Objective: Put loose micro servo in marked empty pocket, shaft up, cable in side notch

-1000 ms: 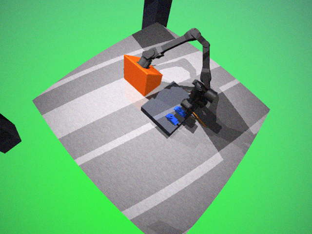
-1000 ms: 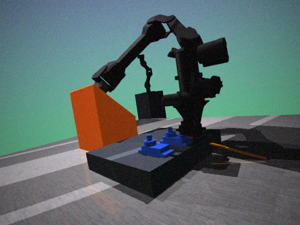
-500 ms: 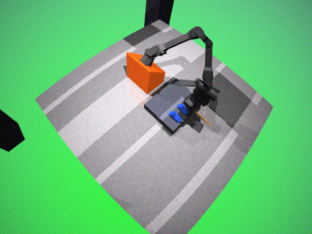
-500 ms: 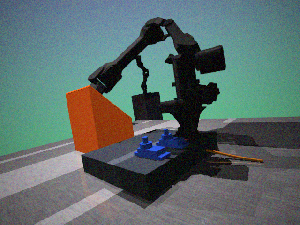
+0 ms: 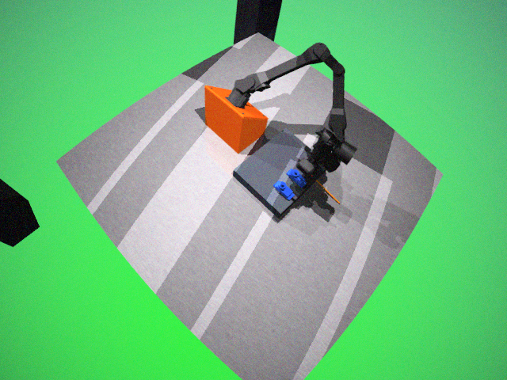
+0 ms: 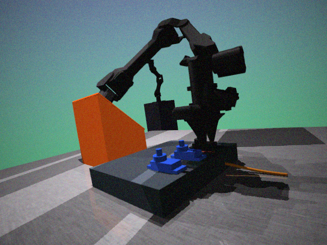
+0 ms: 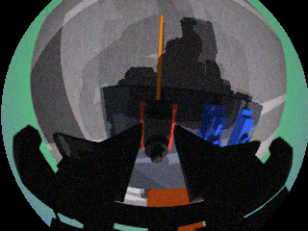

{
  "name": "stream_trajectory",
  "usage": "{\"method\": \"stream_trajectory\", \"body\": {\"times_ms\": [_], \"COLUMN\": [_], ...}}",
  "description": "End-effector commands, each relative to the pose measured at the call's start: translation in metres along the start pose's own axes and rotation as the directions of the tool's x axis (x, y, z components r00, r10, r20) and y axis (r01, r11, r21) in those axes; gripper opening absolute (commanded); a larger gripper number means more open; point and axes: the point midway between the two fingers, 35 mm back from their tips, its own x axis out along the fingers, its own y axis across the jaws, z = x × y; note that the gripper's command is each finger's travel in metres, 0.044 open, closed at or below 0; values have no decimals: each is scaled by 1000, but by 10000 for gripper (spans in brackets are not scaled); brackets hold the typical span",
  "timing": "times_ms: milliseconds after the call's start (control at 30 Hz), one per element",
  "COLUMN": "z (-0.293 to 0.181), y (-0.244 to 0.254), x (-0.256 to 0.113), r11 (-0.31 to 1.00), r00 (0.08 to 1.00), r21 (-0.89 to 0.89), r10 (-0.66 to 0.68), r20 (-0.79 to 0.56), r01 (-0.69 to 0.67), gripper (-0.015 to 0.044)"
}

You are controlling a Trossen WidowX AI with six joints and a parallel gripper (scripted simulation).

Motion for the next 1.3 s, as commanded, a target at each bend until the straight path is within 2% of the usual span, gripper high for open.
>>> {"method": "stream_trajectory", "body": {"times_ms": [0, 167, 300, 500, 633, 867, 1067, 1267], "z": [0, 2, -14, -77, -107, -107, -101, -101], "y": [0, -3, -2, -2, -2, -2, -3, -3], "x": [-26, -26, -39, -77, -89, -91, -135, -137], "r11": [1000, 1000, 1000, 1000, 1000, 1000, 1000, 1000], "r00": [1000, 1000, 1000, 1000, 1000, 1000, 1000, 1000], "r21": [-4, -5, 0, 0, 1, 1, 4, 4], "r10": [1, 1, -4, -5, -2, -3, -7, -7], "r20": [10, 10, 17, 8, 4, 4, 7, 7], "r01": [-1, -1, 4, 5, 2, 3, 7, 7], "gripper": [187, 187, 292, 440, 440, 440, 440, 440]}}
